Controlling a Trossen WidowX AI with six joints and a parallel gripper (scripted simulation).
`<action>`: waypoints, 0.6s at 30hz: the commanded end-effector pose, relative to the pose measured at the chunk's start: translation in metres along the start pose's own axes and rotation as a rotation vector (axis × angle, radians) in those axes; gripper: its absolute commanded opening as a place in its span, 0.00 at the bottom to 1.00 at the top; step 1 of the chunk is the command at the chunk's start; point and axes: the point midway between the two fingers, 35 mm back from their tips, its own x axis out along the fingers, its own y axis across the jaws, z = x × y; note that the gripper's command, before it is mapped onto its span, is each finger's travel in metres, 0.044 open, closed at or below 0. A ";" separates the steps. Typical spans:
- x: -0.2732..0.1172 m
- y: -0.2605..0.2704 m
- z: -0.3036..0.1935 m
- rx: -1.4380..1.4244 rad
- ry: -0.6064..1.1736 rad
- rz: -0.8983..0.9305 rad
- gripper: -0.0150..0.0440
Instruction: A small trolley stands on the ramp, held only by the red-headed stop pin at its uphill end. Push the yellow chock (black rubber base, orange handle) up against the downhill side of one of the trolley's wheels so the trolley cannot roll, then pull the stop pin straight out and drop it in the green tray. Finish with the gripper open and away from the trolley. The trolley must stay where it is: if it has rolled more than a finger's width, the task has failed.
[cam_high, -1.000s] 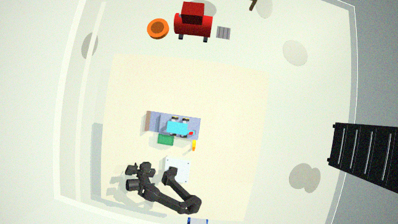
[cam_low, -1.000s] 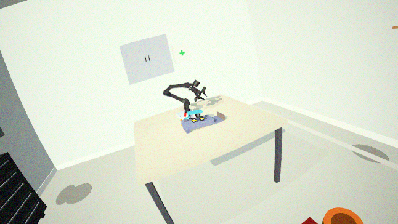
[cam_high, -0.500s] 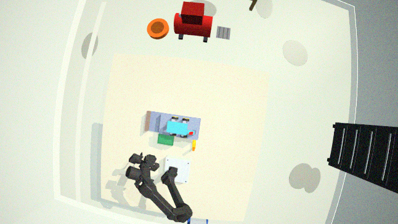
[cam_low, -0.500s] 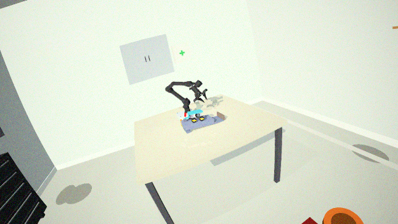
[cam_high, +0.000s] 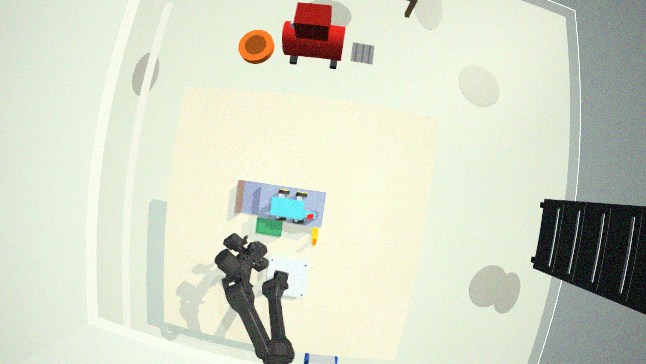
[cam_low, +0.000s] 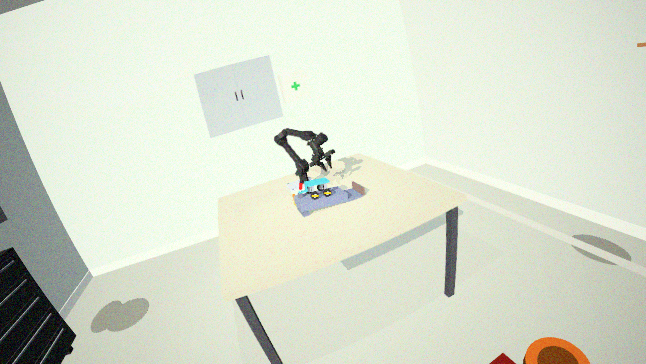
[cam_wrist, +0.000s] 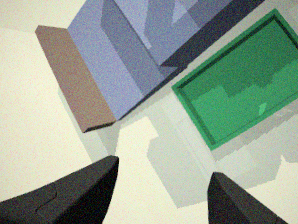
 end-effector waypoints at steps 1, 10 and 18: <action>0.002 -0.004 0.022 0.048 -0.029 -0.050 0.58; 0.003 -0.021 0.067 0.160 -0.077 -0.156 0.58; 0.001 -0.043 0.104 0.267 -0.099 -0.246 0.58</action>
